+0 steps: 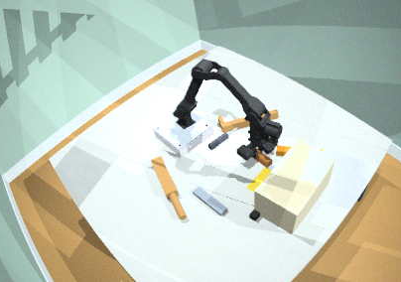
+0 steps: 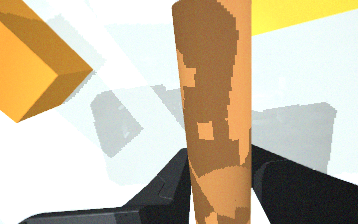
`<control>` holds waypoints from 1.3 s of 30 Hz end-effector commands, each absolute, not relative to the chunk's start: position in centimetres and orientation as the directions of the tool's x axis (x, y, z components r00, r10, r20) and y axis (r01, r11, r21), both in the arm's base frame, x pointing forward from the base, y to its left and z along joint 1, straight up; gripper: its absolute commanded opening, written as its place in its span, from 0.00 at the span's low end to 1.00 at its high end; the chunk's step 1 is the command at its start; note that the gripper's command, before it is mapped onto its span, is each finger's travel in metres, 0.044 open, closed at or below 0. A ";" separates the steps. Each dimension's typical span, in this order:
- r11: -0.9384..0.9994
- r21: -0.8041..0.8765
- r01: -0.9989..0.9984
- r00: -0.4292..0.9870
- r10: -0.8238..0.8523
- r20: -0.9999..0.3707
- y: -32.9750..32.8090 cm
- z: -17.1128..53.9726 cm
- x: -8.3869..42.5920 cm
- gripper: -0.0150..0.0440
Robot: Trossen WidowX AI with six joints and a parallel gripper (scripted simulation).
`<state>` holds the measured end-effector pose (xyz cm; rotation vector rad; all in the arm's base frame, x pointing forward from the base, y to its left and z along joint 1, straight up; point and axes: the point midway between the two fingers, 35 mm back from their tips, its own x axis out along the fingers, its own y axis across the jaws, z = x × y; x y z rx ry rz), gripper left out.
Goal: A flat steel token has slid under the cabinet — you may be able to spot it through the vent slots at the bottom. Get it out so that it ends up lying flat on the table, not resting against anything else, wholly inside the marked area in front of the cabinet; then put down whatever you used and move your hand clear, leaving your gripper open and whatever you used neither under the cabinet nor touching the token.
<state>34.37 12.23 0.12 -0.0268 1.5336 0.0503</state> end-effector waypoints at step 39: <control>0.999 0.013 -0.047 0.029 0.015 -0.999 12.2 -0.2 29.7 0.25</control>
